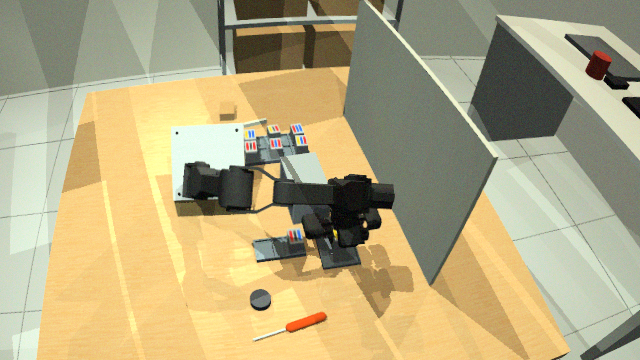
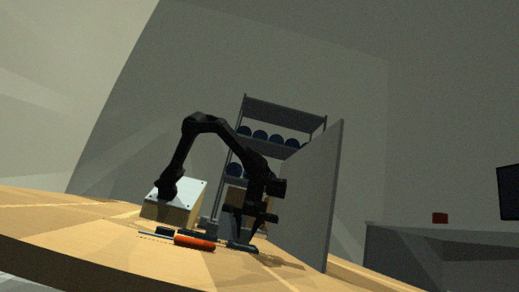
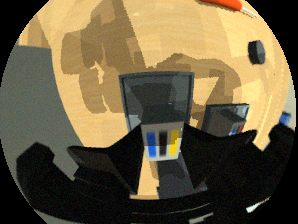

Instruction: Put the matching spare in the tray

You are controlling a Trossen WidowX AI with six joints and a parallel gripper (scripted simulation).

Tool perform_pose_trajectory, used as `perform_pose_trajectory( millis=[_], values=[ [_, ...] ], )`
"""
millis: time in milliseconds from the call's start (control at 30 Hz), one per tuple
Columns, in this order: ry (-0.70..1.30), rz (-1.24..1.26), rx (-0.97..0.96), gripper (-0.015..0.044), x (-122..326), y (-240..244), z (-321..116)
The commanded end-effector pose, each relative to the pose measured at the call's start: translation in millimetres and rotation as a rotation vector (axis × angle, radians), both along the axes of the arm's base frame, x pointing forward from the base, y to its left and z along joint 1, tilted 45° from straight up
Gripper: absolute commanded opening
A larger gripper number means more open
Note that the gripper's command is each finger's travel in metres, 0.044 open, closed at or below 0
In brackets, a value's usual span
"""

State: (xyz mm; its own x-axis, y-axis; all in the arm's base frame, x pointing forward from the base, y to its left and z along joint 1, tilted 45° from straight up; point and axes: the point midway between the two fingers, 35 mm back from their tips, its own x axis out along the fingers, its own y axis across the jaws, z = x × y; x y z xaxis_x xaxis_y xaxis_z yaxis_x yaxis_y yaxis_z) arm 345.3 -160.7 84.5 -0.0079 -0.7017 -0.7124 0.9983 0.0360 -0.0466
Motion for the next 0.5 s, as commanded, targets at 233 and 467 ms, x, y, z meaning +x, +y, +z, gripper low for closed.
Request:
perform_pose_trajectory(
  millis=[233,467],
  values=[
    [-0.001,0.000,0.000,0.0341,0.4,0.4,0.3],
    [0.000,0.001,0.005,0.0440,4.0,19.2,17.4]
  ],
)
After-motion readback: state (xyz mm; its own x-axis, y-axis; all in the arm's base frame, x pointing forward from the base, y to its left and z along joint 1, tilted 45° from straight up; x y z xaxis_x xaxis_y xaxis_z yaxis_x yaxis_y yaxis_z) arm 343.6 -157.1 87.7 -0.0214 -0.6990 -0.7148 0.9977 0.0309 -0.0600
